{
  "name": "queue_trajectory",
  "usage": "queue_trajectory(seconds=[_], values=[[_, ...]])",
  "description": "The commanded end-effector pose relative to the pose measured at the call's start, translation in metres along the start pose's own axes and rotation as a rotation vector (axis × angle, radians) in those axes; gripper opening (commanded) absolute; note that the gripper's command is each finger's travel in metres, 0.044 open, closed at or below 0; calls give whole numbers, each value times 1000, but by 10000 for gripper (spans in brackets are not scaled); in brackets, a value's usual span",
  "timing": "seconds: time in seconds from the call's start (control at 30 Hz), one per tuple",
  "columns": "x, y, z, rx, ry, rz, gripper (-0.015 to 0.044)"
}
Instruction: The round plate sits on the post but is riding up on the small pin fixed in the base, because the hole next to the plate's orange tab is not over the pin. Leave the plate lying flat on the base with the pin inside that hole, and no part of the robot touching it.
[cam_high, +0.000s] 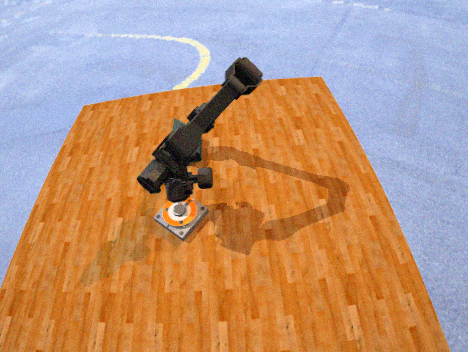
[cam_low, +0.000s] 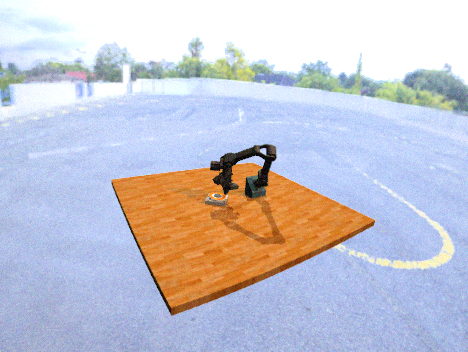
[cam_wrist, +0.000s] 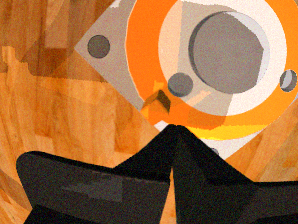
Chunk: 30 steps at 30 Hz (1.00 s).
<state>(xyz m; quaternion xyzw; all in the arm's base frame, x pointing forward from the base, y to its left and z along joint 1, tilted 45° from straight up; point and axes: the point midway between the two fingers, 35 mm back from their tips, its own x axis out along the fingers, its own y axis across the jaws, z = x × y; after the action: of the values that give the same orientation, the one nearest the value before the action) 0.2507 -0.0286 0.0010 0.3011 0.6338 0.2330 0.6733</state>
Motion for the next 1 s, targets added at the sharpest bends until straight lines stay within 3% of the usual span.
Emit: queue_trajectory(seconds=[0.0, 0.97], values=[[2, 5, 1, 3, 1, 5, 0], [2, 29, 31, 2, 0, 7, 0]])
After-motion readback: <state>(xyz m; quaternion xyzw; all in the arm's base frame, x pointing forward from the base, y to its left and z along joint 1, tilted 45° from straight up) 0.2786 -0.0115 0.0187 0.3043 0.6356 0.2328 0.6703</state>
